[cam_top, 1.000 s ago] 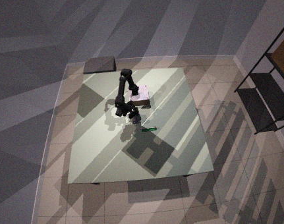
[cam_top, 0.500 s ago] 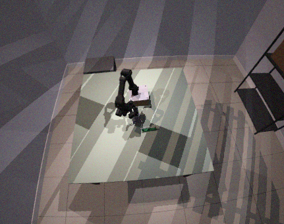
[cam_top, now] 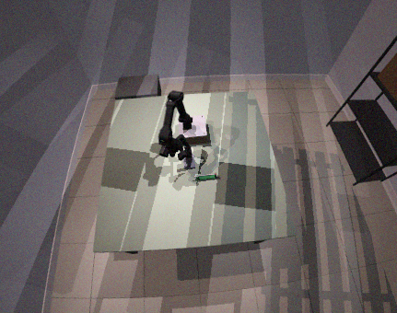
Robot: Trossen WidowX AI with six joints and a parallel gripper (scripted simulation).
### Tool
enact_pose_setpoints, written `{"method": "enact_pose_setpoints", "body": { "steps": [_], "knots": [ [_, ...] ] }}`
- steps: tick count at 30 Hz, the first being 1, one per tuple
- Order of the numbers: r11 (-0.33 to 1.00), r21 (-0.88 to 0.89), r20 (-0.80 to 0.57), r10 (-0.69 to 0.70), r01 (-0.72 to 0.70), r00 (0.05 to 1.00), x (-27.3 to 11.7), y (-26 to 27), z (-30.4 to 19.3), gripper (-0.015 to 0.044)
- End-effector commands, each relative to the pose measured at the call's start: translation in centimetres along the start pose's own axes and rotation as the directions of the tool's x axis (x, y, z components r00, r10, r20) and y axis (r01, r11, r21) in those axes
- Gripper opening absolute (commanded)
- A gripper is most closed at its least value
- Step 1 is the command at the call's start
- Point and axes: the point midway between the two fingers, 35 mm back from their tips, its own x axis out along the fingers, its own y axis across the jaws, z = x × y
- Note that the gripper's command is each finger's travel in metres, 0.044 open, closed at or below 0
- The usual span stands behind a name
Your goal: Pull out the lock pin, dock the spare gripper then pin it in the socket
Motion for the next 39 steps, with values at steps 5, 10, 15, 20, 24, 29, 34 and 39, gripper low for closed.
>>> {"method": "enact_pose_setpoints", "body": {
  "steps": [5,10,15,20,24,29,34,39],
  "knots": [
    [1.000,0.001,-0.001,-0.001,0.001,1.000,-1.2,0.0,-1.2,0.0440],
    [1.000,0.004,-0.003,-0.004,0.004,1.000,-1.9,-0.1,-1.8,0.0440],
    [1.000,0.006,-0.004,-0.006,0.006,1.000,-2.5,-0.2,-2.5,0.0440],
    [1.000,0.008,-0.006,-0.008,0.008,1.000,-3.2,-0.2,-3.2,0.0440],
    [1.000,0.010,-0.007,-0.010,0.010,1.000,-3.7,-0.2,-3.7,0.0440],
    [1.000,0.013,-0.009,-0.013,0.013,1.000,-4.3,-0.3,-4.4,0.0440],
    [1.000,0.014,-0.011,-0.014,0.015,1.000,-4.9,-0.2,-4.9,0.0440],
    [1.000,0.014,-0.012,-0.016,0.016,1.000,-5.6,0.0,-5.6,0.0440]
  ]
}}
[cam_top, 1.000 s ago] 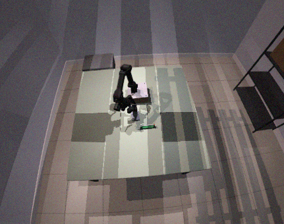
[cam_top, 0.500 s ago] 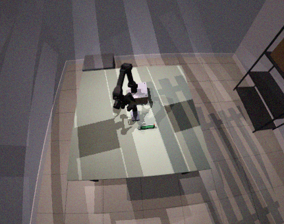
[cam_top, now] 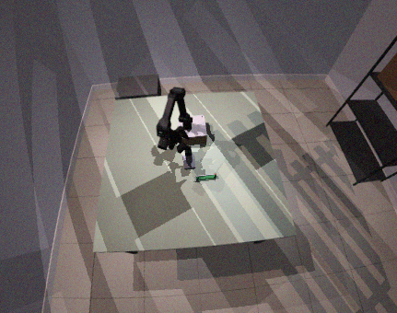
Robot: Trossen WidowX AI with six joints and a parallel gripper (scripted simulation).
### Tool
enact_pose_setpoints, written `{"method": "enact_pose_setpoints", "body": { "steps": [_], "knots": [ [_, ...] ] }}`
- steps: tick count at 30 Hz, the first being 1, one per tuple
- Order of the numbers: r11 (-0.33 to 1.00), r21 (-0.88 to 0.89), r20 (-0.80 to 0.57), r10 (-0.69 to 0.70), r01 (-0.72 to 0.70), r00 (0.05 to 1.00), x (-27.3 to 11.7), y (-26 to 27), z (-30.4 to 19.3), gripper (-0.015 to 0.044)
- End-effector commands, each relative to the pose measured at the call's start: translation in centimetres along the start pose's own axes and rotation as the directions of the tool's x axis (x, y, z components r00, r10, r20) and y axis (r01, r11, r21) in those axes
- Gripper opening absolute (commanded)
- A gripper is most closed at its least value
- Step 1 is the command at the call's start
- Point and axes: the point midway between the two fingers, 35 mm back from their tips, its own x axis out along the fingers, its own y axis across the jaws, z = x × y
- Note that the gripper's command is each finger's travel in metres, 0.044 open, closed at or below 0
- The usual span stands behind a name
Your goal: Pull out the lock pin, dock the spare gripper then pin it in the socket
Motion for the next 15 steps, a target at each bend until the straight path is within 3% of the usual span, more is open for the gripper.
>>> {"method": "enact_pose_setpoints", "body": {
  "steps": [1,15],
  "knots": [
    [1.000,0.001,0.000,0.001,-0.001,1.000,-0.7,0.1,-0.6,0.0440],
    [1.000,-0.007,0.000,-0.003,0.003,1.000,-1.6,0.3,-1.6,0.0440]
  ]
}}
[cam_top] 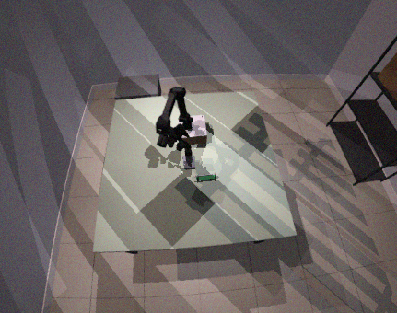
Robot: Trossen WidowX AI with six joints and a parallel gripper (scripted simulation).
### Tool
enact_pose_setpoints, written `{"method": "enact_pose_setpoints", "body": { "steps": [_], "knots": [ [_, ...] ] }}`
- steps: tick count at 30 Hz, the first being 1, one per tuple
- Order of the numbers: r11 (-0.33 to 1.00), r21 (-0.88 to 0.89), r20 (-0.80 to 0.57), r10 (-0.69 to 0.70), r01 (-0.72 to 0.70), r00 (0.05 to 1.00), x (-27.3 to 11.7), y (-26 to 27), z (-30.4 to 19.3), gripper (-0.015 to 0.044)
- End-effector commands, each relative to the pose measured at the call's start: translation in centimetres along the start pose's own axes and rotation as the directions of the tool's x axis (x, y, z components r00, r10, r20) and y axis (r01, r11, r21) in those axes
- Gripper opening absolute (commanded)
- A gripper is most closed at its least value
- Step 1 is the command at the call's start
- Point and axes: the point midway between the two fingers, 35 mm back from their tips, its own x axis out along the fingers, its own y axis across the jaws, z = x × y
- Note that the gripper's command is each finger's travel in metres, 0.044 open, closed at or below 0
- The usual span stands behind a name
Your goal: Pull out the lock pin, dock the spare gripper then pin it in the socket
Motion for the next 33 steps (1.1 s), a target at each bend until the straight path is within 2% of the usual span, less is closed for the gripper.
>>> {"method": "enact_pose_setpoints", "body": {
  "steps": [1,2,12,18,21,23,26,30,33],
  "knots": [
    [1.000,0.002,-0.001,-0.001,0.001,1.000,0.1,0.0,0.1,0.0440],
    [1.000,0.002,-0.001,-0.001,0.001,1.000,0.1,0.0,0.1,0.0440],
    [1.000,0.003,-0.010,0.000,0.000,1.000,6.1,-2.2,-7.6,0.0180],
    [1.000,-0.014,-0.006,-0.004,0.004,1.000,6.2,-2.2,-7.7,0.0180],
    [0.965,-0.254,0.074,-0.046,0.063,0.996,6.5,-0.8,-7.0,0.0180],
    [0.884,-0.446,0.145,-0.080,0.137,0.986,6.9,0.5,-6.3,0.0180],
    [0.680,-0.683,0.251,-0.124,0.266,0.960,7.5,2.4,-5.3,0.0180],
    [0.285,-0.860,0.391,-0.167,0.424,0.905,8.5,5.1,-3.9,0.0180],
    [-0.060,-0.869,0.492,-0.187,0.490,0.850,9.5,7.0,-2.9,0.0180]
  ]
}}
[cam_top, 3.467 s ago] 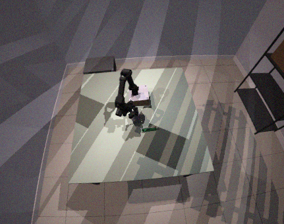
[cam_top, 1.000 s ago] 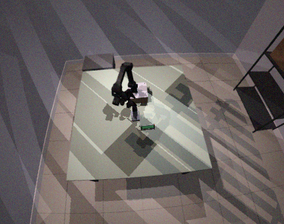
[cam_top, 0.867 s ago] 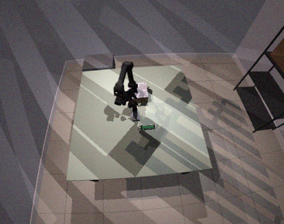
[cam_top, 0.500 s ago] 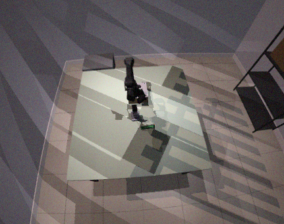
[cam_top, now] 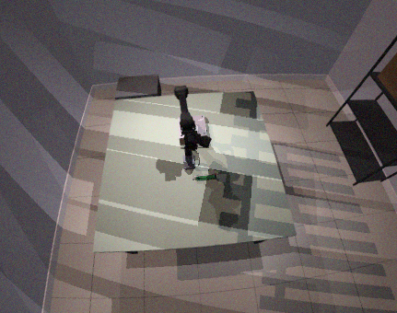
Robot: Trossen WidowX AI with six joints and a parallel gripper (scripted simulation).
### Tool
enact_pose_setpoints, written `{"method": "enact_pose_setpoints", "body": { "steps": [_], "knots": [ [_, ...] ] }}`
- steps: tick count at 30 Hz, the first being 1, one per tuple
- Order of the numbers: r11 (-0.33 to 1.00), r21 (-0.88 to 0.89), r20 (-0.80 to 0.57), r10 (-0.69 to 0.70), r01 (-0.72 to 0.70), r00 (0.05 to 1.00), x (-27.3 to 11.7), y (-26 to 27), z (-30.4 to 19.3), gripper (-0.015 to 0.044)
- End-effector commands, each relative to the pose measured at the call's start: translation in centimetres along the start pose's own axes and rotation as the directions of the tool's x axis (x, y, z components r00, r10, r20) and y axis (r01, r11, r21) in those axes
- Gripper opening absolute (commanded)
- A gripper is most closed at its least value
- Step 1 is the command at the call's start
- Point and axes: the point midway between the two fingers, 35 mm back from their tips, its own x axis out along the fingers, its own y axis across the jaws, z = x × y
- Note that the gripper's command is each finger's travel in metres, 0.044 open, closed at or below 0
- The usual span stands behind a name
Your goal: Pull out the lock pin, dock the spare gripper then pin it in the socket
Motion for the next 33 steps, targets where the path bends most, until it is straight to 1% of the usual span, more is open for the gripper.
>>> {"method": "enact_pose_setpoints", "body": {
  "steps": [1,2,5,11,16,22,24,33],
  "knots": [
    [0.572,-0.765,0.158,-0.282,0.298,0.946,2.5,2.4,5.6,0.0180],
    [0.481,-0.818,0.178,-0.309,0.315,0.934,2.8,2.8,6.2,0.0180],
    [0.318,-0.889,0.213,-0.350,0.330,0.912,3.4,3.3,7.1,0.0180],
    [-0.027,-0.953,0.285,-0.426,0.303,0.859,4.6,4.4,9.0,0.0180],
    [-0.310,-0.926,0.350,-0.480,0.217,0.805,5.8,5.4,10.4,0.0180],
    [-0.594,-0.804,0.430,-0.533,0.040,0.729,7.4,6.7,11.8,0.0180],
    [-0.619,-0.785,0.439,-0.537,0.017,0.720,7.5,6.8,12.0,0.0180],
    [-0.619,-0.785,0.438,-0.537,0.016,0.721,7.9,7.4,11.5,0.0180]
  ]
}}
